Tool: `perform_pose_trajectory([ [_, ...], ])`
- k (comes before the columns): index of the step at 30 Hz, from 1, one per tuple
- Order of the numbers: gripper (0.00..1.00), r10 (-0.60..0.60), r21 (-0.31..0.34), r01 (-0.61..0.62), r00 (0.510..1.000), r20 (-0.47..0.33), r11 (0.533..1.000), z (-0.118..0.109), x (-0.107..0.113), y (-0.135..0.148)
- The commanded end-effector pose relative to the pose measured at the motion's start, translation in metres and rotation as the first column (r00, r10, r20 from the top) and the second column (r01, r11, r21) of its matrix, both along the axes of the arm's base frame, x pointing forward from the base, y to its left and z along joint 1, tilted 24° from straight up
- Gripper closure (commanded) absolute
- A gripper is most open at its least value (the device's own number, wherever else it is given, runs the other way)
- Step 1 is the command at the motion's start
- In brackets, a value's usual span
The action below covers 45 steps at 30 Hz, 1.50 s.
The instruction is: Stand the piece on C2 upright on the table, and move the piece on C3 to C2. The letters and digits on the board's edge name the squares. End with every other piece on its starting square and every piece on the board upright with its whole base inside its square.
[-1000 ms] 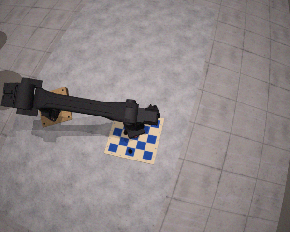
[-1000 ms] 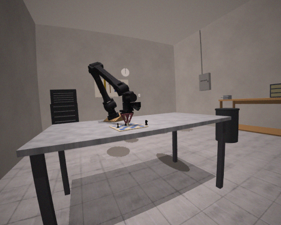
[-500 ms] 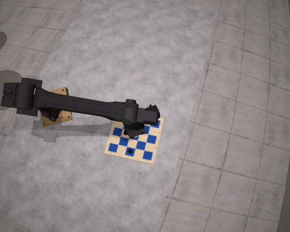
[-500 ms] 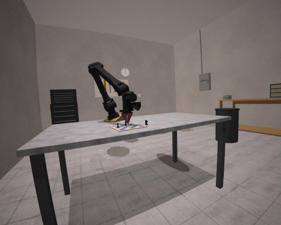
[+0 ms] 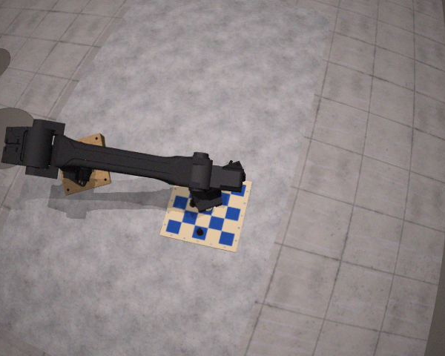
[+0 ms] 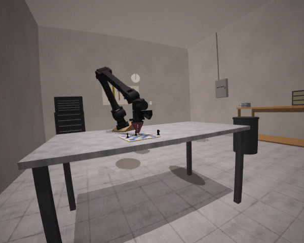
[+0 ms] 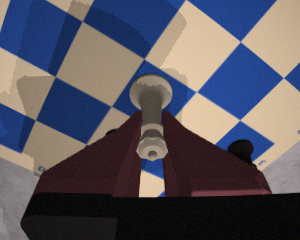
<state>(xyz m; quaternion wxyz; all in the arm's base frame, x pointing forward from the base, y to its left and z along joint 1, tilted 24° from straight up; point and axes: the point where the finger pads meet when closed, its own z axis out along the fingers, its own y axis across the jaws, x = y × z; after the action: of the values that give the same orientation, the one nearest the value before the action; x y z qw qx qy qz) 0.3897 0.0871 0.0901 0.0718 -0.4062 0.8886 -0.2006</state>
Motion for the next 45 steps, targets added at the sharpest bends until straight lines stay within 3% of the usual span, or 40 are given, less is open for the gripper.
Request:
perform_pose_trajectory([
  [1,1.0,-0.005,0.011,0.004,1.0,0.02,1.0,0.008,0.01,-0.002],
  [14,1.0,-0.007,0.012,0.006,1.0,0.023,1.0,0.011,0.01,-0.001],
  [16,1.0,-0.013,0.03,0.011,0.998,0.06,1.0,0.031,0.017,0.005],
  [25,1.0,0.004,0.033,-0.006,0.998,0.066,0.999,0.083,-0.003,0.029],
  [28,1.0,0.005,0.019,-0.005,0.999,0.037,1.0,0.078,-0.004,0.032],
  [31,1.0,0.004,0.036,-0.006,0.998,0.066,0.999,0.108,-0.012,0.037],
  [34,1.0,0.004,0.037,-0.006,0.998,0.066,0.999,0.12,-0.017,0.04],
  [37,1.0,0.005,0.009,-0.005,1.0,0.013,1.0,0.099,-0.024,0.038],
  [45,1.0,-0.01,0.022,0.009,0.999,0.037,1.0,0.107,-0.021,0.033],
])
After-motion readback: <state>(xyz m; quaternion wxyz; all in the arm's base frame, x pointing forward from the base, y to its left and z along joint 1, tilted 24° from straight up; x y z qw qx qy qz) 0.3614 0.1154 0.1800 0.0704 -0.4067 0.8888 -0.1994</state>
